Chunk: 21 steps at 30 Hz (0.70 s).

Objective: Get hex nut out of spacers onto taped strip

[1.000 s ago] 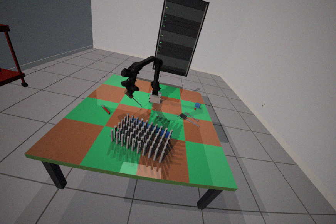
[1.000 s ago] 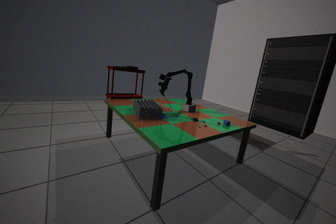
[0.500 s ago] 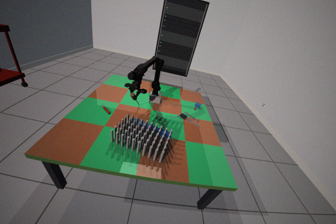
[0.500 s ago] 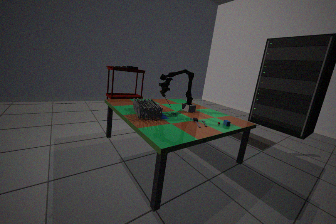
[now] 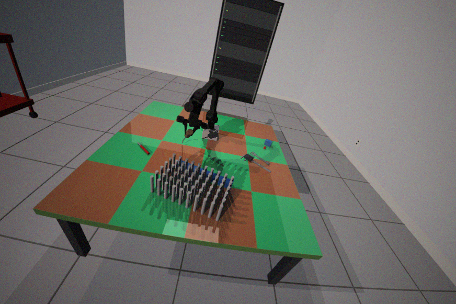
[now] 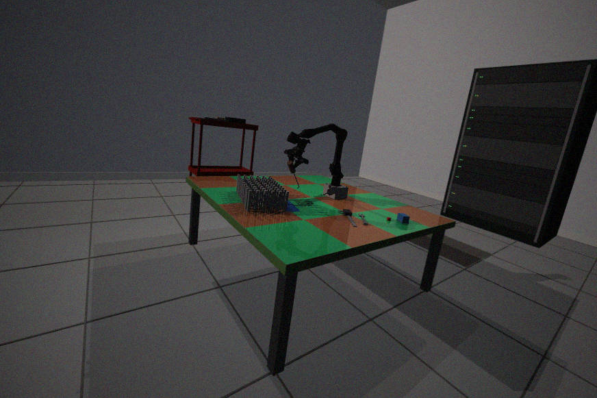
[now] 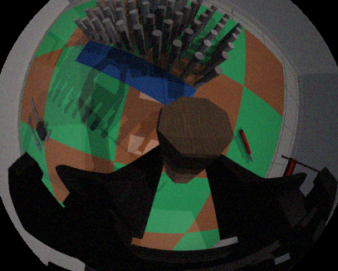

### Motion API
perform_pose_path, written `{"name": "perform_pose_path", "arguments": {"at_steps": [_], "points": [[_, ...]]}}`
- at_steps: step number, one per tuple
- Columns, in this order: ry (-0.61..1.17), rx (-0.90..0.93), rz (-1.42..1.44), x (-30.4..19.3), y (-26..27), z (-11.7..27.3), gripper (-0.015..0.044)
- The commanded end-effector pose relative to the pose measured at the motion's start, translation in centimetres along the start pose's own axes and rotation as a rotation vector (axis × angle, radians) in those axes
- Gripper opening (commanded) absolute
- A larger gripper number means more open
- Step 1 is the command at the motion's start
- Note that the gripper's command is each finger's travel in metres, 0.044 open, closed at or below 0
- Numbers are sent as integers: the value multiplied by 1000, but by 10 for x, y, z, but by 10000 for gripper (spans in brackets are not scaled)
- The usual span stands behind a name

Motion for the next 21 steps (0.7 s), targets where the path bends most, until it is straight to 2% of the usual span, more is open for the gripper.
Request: {"name": "perform_pose_path", "arguments": {"at_steps": [1, 21], "points": [[-3, -11, 143, 4, 13, 2, 0], [-20, -58, 828, 15, 79, 11, 0]]}}
Point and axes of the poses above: the point midway between the two fingers, 35 mm back from their tips, its own z axis back along the fingers, its own y axis across the jaws, x = y × z, the point moved 4 cm from there along z, back along the fingers, and after that the axes turned 6 degrees about -z, right-handed, at the moved point
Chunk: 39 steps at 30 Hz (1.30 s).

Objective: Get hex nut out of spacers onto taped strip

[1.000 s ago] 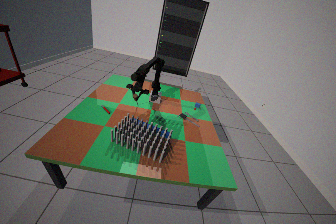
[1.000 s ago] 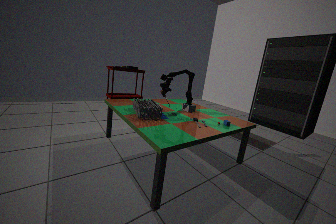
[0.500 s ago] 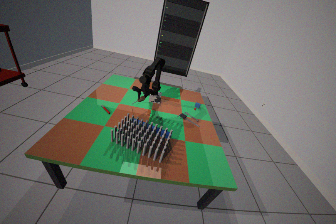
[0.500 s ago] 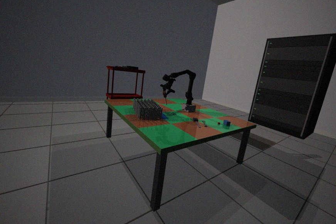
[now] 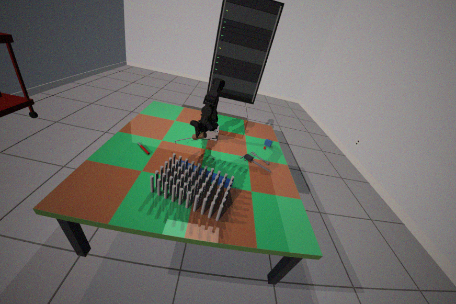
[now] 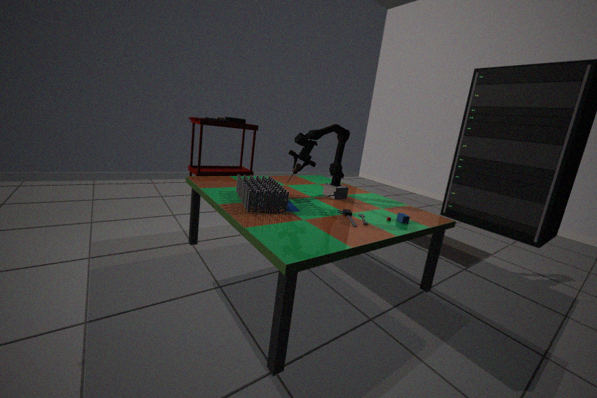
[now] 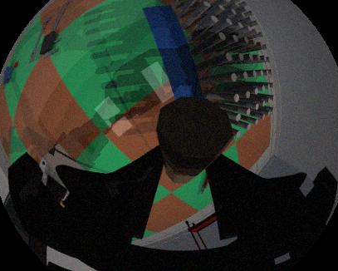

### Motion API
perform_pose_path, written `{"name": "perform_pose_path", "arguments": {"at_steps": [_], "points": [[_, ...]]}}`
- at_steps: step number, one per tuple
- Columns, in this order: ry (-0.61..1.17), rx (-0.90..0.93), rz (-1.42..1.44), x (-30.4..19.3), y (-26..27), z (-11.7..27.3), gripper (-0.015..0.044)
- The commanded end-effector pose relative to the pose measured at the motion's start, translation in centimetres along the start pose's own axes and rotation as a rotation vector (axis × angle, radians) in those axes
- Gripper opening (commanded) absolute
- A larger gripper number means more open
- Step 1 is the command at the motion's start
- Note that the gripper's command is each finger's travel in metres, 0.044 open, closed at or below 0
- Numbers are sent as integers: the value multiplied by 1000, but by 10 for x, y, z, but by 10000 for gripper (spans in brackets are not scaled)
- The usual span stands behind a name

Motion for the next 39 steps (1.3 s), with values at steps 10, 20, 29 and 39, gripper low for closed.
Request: {"name": "perform_pose_path", "arguments": {"at_steps": [10, 20, 29, 39], "points": [[-5, -45, 447, 28, 30, 9, 0], [-7, -84, 784, 46, 54, 18, 0], [-4, -126, 1085, 60, 77, 25, 0], [7, -181, 1417, 72, 103, 35, 0]]}}
Point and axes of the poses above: the point midway between the two fingers, 35 mm back from their tips, its own z axis back along the fingers, its own y axis across the jaws, x = y × z, the point moved 4 cm from there along z, back along the fingers, and after that the axes turned 6 degrees about -z, right-handed, at the moved point
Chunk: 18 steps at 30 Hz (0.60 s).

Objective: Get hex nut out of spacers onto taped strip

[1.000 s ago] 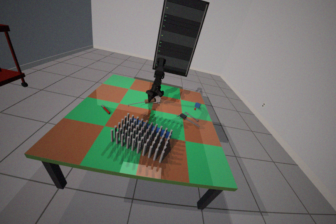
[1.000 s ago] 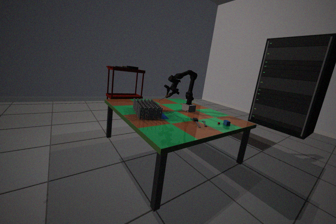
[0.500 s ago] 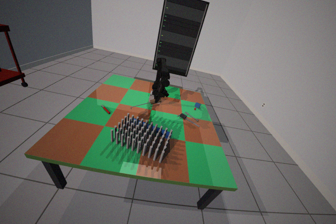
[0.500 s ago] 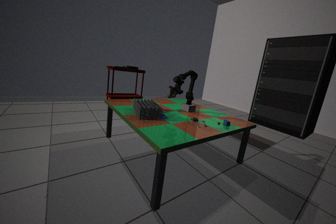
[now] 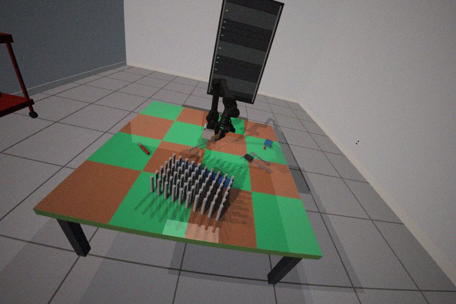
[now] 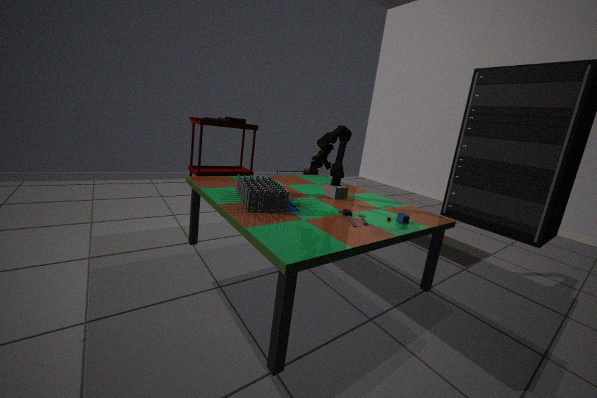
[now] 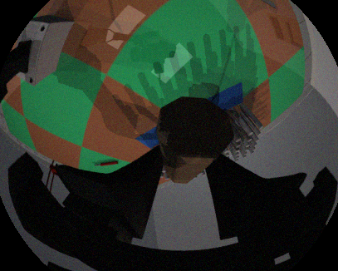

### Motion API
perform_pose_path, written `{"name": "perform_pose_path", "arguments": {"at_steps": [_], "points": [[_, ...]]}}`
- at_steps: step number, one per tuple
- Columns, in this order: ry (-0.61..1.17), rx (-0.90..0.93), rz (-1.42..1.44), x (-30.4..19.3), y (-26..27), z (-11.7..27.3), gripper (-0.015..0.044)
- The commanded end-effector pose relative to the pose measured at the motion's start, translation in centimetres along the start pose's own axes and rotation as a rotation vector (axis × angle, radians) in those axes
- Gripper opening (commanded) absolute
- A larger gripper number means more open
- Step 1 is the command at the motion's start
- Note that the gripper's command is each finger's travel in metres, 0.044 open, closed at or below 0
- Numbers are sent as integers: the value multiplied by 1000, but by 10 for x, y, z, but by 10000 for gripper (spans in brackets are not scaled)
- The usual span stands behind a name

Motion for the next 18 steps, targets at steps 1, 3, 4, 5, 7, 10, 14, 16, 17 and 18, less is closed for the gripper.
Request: {"name": "perform_pose_path", "arguments": {"at_steps": [1, 3, 4, 5, 7, 10, 14, 16, 17, 18], "points": [[14, -20, 136, 11, -2, 5, 0], [19, -30, 203, 16, -3, 7, 0], [22, -34, 236, 19, -3, 9, 0], [24, -39, 268, 21, -3, 10, 0], [30, -48, 334, 26, -4, 12, 0], [39, -62, 433, 34, -5, 16, 0], [53, -79, 557, 44, -5, 21, 0], [55, -82, 578, 46, -5, 22, 0], [55, -82, 578, 46, -5, 22, 0], [55, -82, 578, 46, -5, 22, 0]]}}
Point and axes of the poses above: the point midway between the two fingers, 35 mm back from their tips, its own z axis back along the fingers, its own y axis across the jaws, x = y × z, the point moved 4 cm from there along z, back along the fingers, and after that the axes turned 6 degrees about -z, right-handed, at the moved point
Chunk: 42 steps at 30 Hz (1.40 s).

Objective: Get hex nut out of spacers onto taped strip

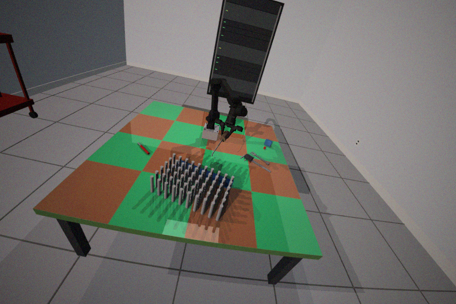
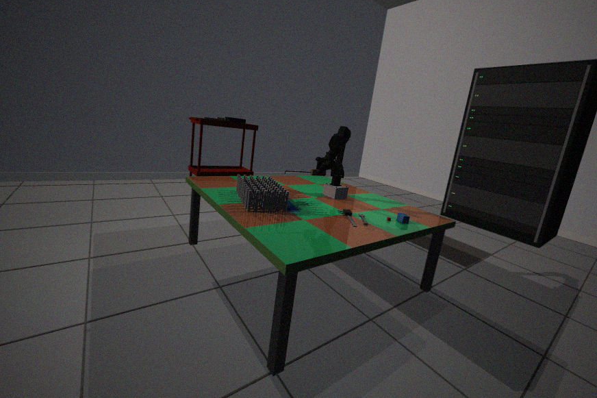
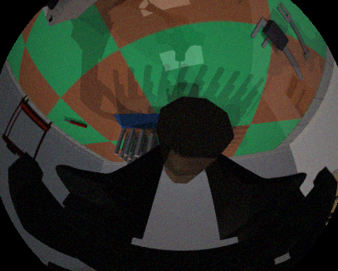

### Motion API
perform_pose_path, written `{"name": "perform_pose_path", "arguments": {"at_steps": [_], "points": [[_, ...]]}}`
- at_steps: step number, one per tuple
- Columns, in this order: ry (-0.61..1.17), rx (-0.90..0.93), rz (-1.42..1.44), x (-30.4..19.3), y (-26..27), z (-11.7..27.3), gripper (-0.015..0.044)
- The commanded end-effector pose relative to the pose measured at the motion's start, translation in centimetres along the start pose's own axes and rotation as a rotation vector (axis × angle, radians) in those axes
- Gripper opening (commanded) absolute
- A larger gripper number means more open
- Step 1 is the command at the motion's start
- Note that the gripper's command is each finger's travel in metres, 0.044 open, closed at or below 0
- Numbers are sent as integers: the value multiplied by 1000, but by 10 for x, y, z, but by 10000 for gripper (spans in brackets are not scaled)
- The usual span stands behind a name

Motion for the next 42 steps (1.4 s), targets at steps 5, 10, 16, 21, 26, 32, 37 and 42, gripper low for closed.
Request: {"name": "perform_pose_path", "arguments": {"at_steps": [5, 10, 16, 21, 26, 32, 37, 42], "points": [[12, -2, 34, 4, -2, -5, 0], [13, -2, 34, 17, -7, -34, 0], [14, -2, 34, 38, -8, -71, 0], [15, -2, 34, 57, -3, -98, 0], [15, -2, 34, 77, 6, -121, 0], [16, -2, 34, 86, 12, -130, 0], [17, -2, 34, 84, 11, -131, 0], [17, -1, 34, 81, 11, -134, 0]]}}
Point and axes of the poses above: the point midway between the two fingers, 35 mm back from their tips, its own z axis back along the fingers, its own y axis across the jaws, x = y × z, the point moved 4 cm from there along z, back along the fingers, and after that the axes turned 6 degrees about -z, right-handed, at the moved point
